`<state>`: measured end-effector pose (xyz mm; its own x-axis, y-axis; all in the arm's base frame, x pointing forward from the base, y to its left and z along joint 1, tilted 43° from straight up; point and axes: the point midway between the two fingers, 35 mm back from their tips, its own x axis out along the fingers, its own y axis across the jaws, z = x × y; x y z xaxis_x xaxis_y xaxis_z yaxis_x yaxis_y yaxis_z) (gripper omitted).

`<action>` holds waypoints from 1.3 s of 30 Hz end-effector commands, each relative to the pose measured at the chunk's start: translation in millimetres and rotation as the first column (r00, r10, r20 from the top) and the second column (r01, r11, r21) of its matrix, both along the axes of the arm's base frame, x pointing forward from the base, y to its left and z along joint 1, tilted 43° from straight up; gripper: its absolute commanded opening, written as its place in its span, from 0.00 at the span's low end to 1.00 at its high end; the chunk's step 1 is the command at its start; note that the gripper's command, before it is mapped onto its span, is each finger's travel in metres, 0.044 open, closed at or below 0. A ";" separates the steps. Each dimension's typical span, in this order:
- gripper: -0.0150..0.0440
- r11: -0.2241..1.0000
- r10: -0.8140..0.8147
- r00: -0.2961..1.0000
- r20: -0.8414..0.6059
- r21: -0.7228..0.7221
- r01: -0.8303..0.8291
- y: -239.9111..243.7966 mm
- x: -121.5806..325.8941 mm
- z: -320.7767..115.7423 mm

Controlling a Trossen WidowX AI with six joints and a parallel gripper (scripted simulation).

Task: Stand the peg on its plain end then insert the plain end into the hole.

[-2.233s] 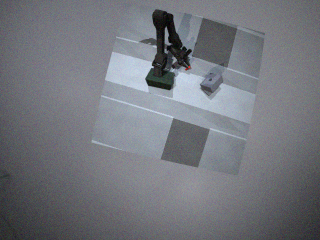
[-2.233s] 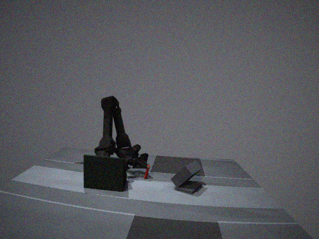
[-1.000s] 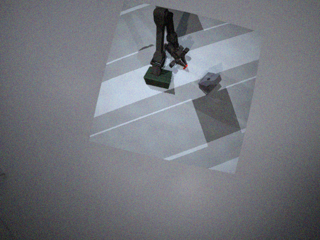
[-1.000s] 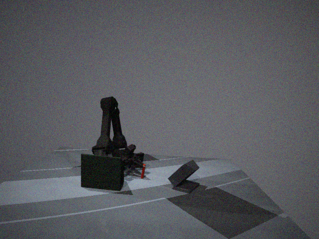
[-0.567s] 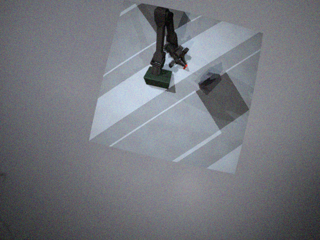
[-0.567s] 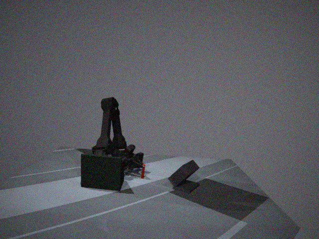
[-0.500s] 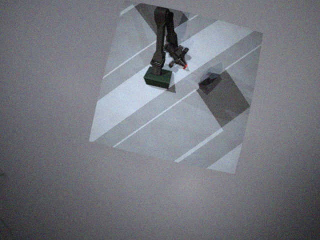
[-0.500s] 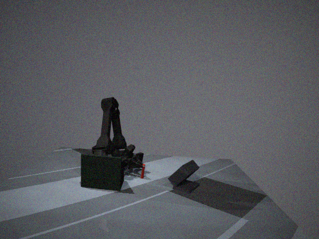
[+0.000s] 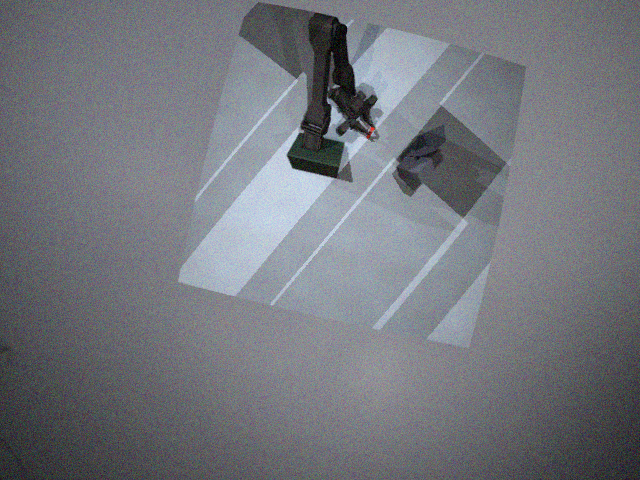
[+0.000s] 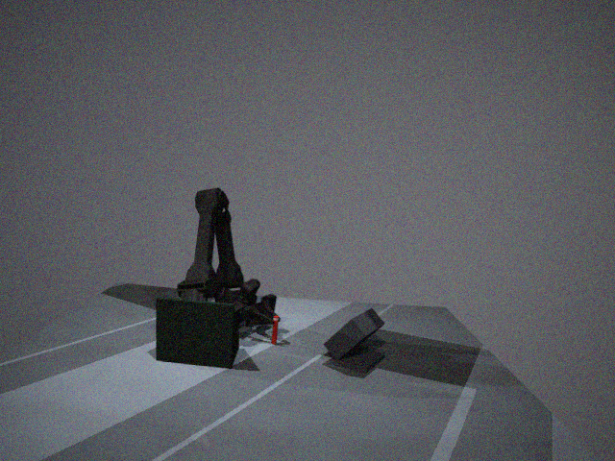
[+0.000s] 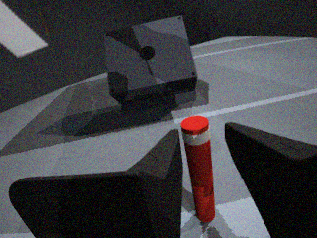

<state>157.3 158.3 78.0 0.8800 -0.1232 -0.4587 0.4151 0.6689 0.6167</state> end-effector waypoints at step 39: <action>1.00 1.000 -0.002 1.000 -0.006 0.000 0.002 -2.2 2.4 5.1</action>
<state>157.9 157.7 78.7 0.8797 -0.1251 -0.4588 0.4154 0.6719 0.6131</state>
